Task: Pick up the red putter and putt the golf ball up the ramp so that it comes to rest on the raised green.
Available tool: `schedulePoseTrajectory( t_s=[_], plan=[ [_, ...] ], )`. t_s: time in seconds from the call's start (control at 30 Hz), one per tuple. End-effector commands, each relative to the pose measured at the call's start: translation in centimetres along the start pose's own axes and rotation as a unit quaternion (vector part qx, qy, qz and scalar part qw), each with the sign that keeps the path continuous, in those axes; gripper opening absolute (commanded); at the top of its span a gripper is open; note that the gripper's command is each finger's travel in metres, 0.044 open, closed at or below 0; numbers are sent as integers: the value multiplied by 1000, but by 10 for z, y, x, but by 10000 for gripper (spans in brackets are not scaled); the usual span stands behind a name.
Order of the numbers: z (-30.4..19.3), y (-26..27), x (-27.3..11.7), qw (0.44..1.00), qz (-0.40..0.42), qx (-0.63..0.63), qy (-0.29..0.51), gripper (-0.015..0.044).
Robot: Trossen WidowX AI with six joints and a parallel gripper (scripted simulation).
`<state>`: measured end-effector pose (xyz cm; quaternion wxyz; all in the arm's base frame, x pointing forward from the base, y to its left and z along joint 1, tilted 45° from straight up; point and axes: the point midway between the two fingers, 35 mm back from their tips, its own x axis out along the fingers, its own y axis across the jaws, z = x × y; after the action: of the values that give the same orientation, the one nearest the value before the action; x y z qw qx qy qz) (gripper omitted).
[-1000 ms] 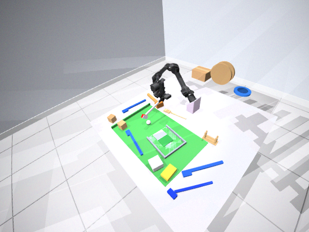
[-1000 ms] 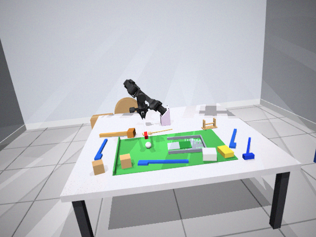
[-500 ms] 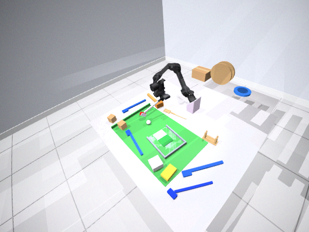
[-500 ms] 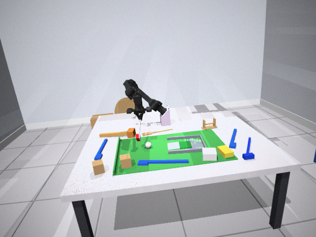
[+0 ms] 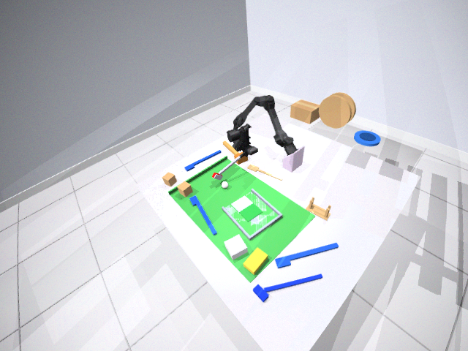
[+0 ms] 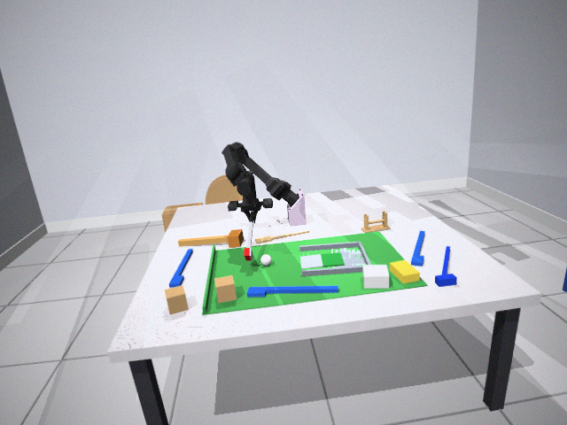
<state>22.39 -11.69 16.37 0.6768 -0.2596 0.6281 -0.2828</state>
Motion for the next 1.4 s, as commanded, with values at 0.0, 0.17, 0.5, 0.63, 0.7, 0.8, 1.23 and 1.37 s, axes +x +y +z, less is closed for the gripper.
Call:
schedulePoseTrajectory(
  t_s=[0.0, 0.17, 0.5, 0.63, 0.7, 0.8, 1.23, 1.37],
  plan=[
    [0, 0, 5, 1000, 0, 0, -3, 0],
    [0, 0, 13, 1000, 0, 0, -3, 0],
    [-1, -1, 19, 1000, -3, 1, 0, 0],
    [-1, -1, 19, 1000, -3, 1, 0, 0],
    [-1, -2, 19, 1000, -2, 1, 0, 0],
    [0, -8, 19, 1000, -2, 1, -1, 0],
    [0, -31, 21, 1000, -2, 0, -4, 0],
    [-1, -28, 23, 1000, 1, -4, 0, 0]
  ],
)
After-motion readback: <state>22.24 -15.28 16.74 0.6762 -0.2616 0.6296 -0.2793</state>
